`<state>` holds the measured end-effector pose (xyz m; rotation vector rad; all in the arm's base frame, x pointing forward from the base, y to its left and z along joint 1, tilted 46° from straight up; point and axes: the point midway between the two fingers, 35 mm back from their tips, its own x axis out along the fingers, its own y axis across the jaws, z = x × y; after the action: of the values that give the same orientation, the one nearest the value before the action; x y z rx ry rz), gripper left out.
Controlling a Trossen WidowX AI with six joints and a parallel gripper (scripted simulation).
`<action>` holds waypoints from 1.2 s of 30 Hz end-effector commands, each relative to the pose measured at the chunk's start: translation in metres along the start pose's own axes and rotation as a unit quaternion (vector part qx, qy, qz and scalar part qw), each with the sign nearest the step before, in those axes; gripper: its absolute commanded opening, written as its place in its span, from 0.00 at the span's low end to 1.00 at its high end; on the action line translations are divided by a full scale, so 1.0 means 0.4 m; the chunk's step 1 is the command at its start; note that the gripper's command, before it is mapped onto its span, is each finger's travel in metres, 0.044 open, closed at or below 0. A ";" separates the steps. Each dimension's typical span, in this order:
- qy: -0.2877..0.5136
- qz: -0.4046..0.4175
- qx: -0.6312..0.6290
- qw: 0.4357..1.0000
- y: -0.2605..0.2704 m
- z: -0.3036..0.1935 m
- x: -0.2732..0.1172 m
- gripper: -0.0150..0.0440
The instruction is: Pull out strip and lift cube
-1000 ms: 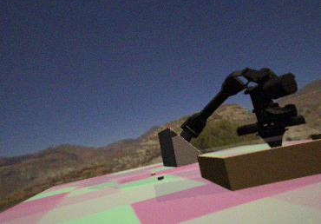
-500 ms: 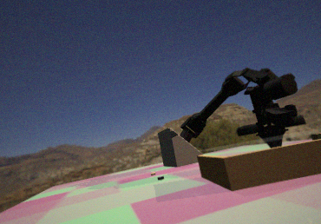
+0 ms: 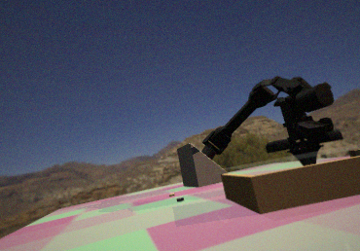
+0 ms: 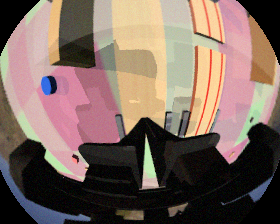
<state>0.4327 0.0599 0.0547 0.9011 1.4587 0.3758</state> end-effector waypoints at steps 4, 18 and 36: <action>0.001 -0.001 0.000 1.000 0.001 -0.001 0.005 0.25; 0.001 -0.001 0.000 1.000 0.001 -0.001 0.008 0.25; 0.001 -0.001 0.000 1.000 0.001 0.001 0.013 0.25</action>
<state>0.4332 0.0600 0.0535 0.9051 1.4578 0.3723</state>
